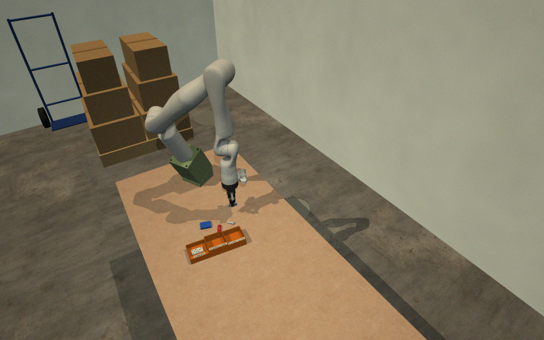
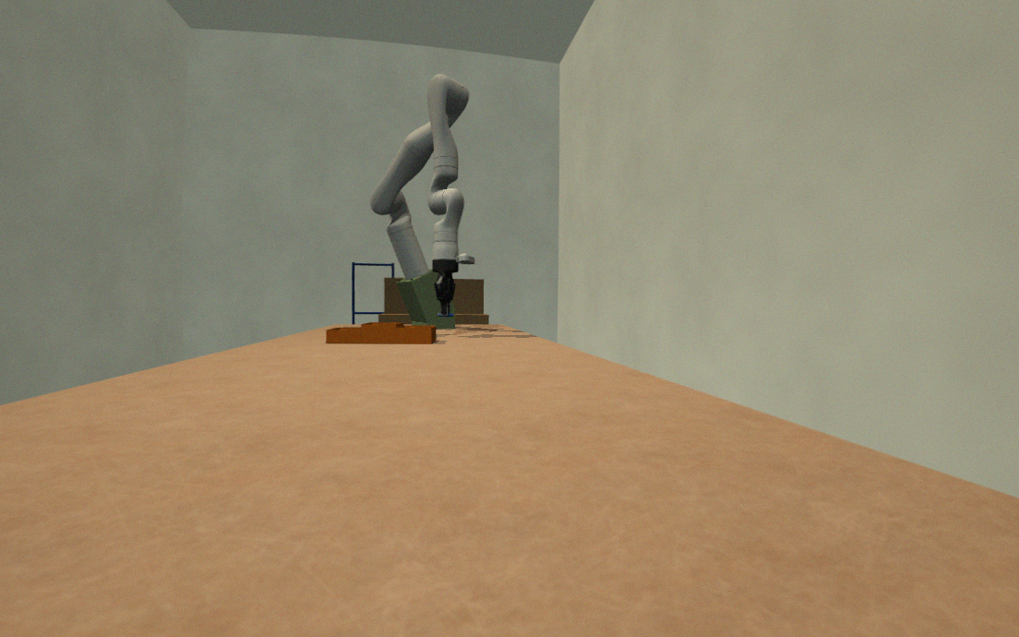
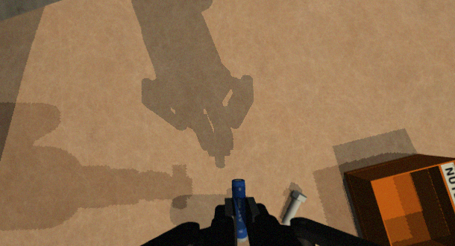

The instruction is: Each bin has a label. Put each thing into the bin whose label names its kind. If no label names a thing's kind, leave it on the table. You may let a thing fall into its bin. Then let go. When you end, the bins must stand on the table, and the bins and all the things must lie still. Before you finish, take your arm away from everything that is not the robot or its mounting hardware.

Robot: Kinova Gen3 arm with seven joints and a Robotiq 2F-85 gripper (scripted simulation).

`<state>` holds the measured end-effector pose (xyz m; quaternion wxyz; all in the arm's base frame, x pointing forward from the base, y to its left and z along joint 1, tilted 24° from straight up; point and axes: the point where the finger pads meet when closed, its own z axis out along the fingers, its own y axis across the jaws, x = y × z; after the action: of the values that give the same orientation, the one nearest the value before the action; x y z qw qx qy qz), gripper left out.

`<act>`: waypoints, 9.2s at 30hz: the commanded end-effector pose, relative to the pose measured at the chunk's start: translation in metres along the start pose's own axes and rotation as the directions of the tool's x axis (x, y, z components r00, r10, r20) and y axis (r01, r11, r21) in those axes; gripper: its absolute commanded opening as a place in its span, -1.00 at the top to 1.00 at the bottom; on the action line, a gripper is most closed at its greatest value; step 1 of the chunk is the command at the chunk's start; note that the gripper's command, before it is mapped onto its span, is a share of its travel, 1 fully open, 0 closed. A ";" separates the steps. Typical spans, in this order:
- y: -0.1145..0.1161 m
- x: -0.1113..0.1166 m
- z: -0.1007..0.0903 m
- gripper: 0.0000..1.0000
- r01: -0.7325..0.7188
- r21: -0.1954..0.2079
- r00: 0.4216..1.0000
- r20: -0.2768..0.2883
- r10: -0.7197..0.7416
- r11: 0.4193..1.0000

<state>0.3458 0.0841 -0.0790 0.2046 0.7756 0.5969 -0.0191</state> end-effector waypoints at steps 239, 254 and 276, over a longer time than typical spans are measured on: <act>0.087 -0.079 -0.017 0.43 0.988 -0.001 0.153 0.005 -0.988 0.153; 0.087 -0.078 -0.013 0.43 0.988 -0.001 0.154 0.005 -0.988 0.154; 0.085 -0.087 0.045 0.43 0.988 -0.001 0.154 0.005 -0.988 0.154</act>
<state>0.4113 -0.0236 -0.0695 0.1472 0.1966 0.9583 -0.1458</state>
